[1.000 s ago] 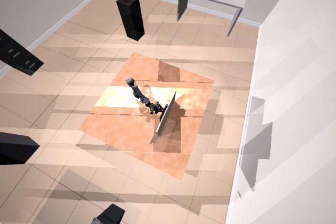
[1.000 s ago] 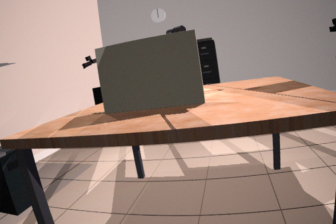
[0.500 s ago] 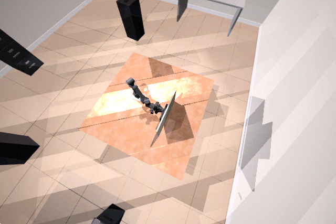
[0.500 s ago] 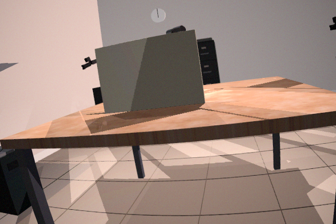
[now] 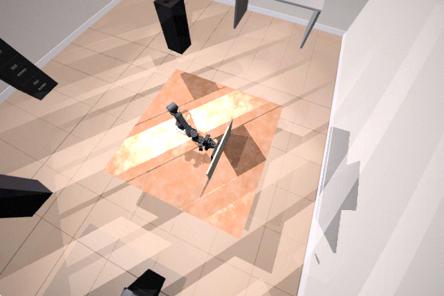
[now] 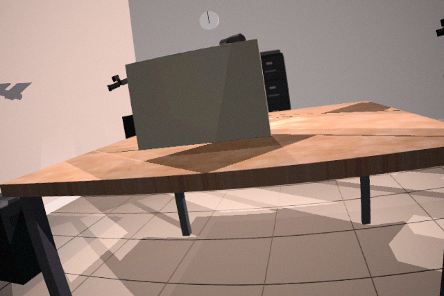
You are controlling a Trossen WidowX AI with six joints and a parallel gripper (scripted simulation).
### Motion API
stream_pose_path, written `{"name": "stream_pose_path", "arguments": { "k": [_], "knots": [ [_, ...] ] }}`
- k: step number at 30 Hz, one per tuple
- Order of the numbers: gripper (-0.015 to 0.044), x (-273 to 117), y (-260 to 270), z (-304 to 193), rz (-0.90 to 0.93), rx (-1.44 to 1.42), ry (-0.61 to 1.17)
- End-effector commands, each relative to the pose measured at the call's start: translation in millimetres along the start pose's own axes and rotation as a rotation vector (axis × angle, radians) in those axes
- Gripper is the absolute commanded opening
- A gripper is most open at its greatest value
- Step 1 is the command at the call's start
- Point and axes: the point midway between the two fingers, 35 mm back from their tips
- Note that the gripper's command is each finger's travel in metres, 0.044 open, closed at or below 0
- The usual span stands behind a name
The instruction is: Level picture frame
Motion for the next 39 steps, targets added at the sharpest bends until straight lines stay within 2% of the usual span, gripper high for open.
{"name": "stream_pose_path", "arguments": {
  "k": [1, 5, 12, 14, 39],
  "knots": [
    [0.0208, 0.5, -0.7, 0.7, -0.001, 0.004, -0.004],
    [0.0103, 0.5, -0.7, 0.7, -0.001, 0.004, -0.004],
    [0.0056, 0.5, -0.7, 0.7, -0.001, 0.004, -0.004],
    [0.0003, 0.5, -0.7, 0.7, -0.001, 0.004, -0.004],
    [0.0, 0.2, 5.0, 1.5, -0.001, 0.004, -0.004]
  ]
}}
Point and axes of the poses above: the point midway between the two fingers, 35 mm back from their tips, its own x axis out along the fingers, its own y axis across the jaws, z = x × y, and after that the axes turned 15 degrees about -x, right-handed
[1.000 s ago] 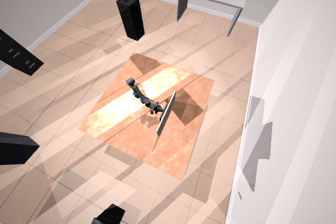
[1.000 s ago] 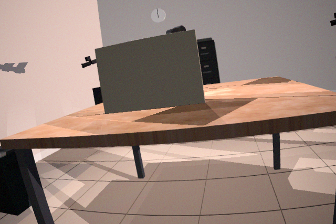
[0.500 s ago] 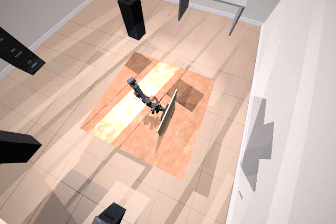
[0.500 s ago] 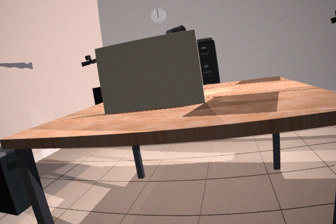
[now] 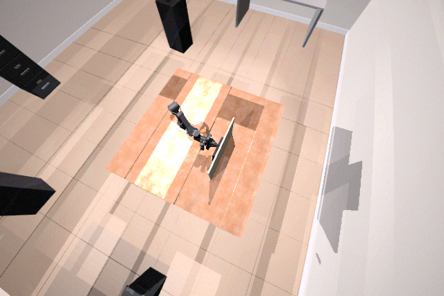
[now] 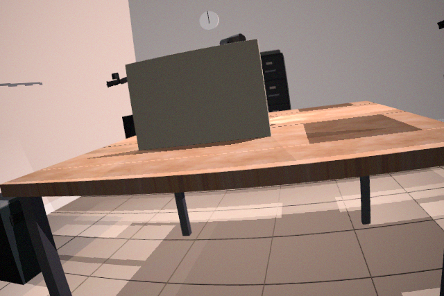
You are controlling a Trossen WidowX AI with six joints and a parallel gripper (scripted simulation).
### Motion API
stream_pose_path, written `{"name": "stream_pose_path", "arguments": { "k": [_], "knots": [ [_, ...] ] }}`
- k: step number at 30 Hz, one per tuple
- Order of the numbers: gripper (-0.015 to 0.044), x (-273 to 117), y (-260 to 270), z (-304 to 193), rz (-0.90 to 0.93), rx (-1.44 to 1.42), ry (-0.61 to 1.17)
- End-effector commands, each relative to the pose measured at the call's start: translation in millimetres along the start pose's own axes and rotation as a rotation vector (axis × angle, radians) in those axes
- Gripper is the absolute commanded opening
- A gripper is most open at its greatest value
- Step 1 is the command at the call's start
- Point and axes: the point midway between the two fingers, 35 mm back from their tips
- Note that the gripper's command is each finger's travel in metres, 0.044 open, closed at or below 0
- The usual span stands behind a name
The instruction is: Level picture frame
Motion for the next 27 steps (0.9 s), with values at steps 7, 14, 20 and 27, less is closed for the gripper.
{"name": "stream_pose_path", "arguments": {
  "k": [7, 14, 20, 27],
  "knots": [
    [0.0, -0.2, 6.7, 1.9, 0.008, 0.0, -0.003],
    [0.0, -0.2, 9.0, 2.5, 0.008, 0.0, -0.003],
    [0.0, -0.2, 10.9, 3.0, 0.008, 0.0, -0.003],
    [0.0, -0.3, 12.9, 3.5, 0.008, 0.0, -0.003]
  ]
}}
Point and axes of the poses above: the point midway between the two fingers, 35 mm back from their tips, its own x axis out along the fingers, its own y axis across the jaws, z = x × y, and after that the axes turned 15 degrees about -x, right-handed
